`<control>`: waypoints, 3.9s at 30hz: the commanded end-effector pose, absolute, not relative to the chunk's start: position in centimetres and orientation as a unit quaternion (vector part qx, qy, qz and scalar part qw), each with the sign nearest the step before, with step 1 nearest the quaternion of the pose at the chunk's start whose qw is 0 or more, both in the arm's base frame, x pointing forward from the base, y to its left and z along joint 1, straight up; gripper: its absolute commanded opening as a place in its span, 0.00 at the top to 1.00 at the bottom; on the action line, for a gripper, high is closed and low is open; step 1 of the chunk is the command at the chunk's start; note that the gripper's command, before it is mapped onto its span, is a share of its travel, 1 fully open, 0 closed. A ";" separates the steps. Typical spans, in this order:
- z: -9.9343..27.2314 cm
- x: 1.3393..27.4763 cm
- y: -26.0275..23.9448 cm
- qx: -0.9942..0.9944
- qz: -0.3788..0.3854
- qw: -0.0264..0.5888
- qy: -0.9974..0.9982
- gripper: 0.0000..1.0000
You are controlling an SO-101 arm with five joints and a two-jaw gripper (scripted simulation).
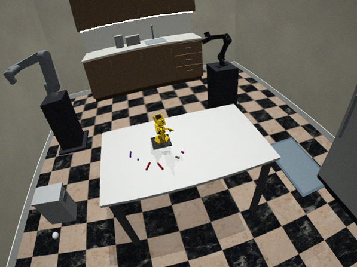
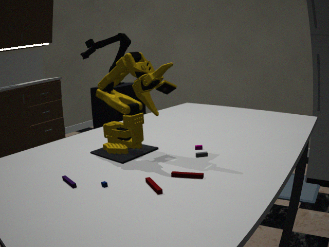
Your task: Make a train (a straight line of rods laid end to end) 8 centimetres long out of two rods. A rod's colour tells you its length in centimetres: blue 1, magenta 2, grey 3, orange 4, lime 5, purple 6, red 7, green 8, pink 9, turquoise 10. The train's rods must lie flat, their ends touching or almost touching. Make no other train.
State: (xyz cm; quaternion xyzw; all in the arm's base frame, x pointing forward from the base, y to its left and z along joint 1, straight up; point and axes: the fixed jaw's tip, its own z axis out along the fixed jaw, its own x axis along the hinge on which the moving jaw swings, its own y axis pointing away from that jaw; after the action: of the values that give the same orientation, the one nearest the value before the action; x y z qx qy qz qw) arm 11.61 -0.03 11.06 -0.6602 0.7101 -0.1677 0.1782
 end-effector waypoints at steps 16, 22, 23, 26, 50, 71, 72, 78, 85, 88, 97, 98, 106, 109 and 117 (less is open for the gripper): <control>10.7 11.2 -2.4 -0.590 -0.178 0.153 0.773 0.00; 10.7 11.2 -2.4 -0.590 -0.178 0.153 0.773 0.00; 10.7 11.2 -2.4 -0.590 -0.178 0.153 0.773 0.00; 10.7 11.2 -2.4 -0.590 -0.178 0.153 0.773 0.00; 10.7 11.5 -2.4 -0.597 -0.182 0.153 0.766 0.00; 10.7 11.5 -2.4 -0.597 -0.182 0.153 0.766 0.00; 10.7 11.5 -2.4 -0.597 -0.182 0.153 0.766 0.00; 10.7 11.5 -2.4 -0.597 -0.182 0.153 0.766 0.00; 10.7 11.5 -2.4 -0.597 -0.182 0.153 0.766 0.00; 10.7 11.5 -2.4 -0.597 -0.182 0.153 0.766 0.00; 10.7 11.5 -2.4 -0.597 -0.182 0.153 0.766 0.00; 10.7 11.5 -2.5 -0.597 -0.182 0.153 0.767 0.00; 10.7 11.3 -3.2 -0.570 -0.187 0.147 0.786 0.00; 10.7 11.1 -4.0 -0.544 -0.192 0.141 0.804 0.00; 10.7 10.1 -5.9 -0.467 -0.204 0.122 0.852 0.00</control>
State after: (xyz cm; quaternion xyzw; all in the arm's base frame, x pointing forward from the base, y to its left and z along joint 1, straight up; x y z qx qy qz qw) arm 10.65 -4.90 11.02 -0.5038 0.8288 -0.2021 0.1359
